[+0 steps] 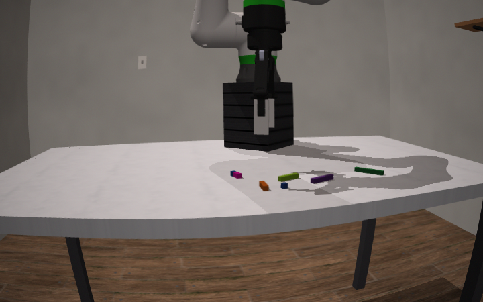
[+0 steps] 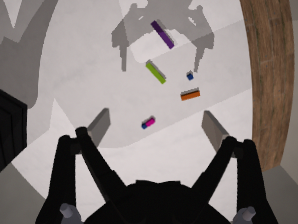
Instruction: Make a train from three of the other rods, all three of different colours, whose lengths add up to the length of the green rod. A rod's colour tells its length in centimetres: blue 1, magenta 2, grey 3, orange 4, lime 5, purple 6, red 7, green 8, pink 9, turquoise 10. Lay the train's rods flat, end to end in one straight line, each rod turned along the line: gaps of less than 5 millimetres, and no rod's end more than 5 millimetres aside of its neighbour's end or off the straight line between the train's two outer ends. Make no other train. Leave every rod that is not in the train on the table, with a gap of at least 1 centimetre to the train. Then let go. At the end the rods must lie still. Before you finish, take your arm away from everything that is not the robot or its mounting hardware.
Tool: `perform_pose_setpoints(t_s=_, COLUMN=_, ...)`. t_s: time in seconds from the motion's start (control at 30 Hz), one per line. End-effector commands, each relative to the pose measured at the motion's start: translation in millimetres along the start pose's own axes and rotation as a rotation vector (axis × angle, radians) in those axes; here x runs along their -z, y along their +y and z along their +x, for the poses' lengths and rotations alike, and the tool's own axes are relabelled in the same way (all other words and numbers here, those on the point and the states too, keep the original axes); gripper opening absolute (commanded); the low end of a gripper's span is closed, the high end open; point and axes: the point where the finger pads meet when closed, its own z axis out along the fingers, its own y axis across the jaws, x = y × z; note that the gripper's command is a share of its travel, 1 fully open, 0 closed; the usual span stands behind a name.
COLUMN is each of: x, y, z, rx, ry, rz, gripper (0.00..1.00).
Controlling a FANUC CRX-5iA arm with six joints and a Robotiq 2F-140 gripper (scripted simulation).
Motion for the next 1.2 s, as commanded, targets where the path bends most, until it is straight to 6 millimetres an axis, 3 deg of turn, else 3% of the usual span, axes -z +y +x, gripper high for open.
perform_pose_setpoints(t_s=0.0, x=-1.9, y=0.6, z=10.4, rx=0.167, ry=0.013, rz=0.006, gripper=1.0)
perform_pose_setpoints(t_s=0.33, x=-6.4, y=0.2, z=34.4, rx=0.534, ry=0.014, rz=0.004, gripper=1.0)
perform_pose_setpoints(t_s=0.4, x=-6.4, y=0.2, z=34.4, rx=0.534, ry=0.014, rz=0.004, gripper=1.0)
perform_pose_setpoints(t_s=0.53, x=-8.9, y=-0.6, z=47.1, rx=0.727, ry=0.014, rz=0.002, gripper=1.0)
perform_pose_setpoints(t_s=0.67, x=-9.3, y=-0.8, z=49.6, rx=0.766, ry=0.014, rz=0.002, gripper=1.0)
perform_pose_setpoints(t_s=0.7, x=-9.3, y=-0.8, z=49.6, rx=0.766, ry=0.014, rz=0.002, gripper=0.15)
perform_pose_setpoints(t_s=1.17, x=-9.3, y=-0.8, z=49.6, rx=0.766, ry=0.014, rz=0.002, gripper=0.15)
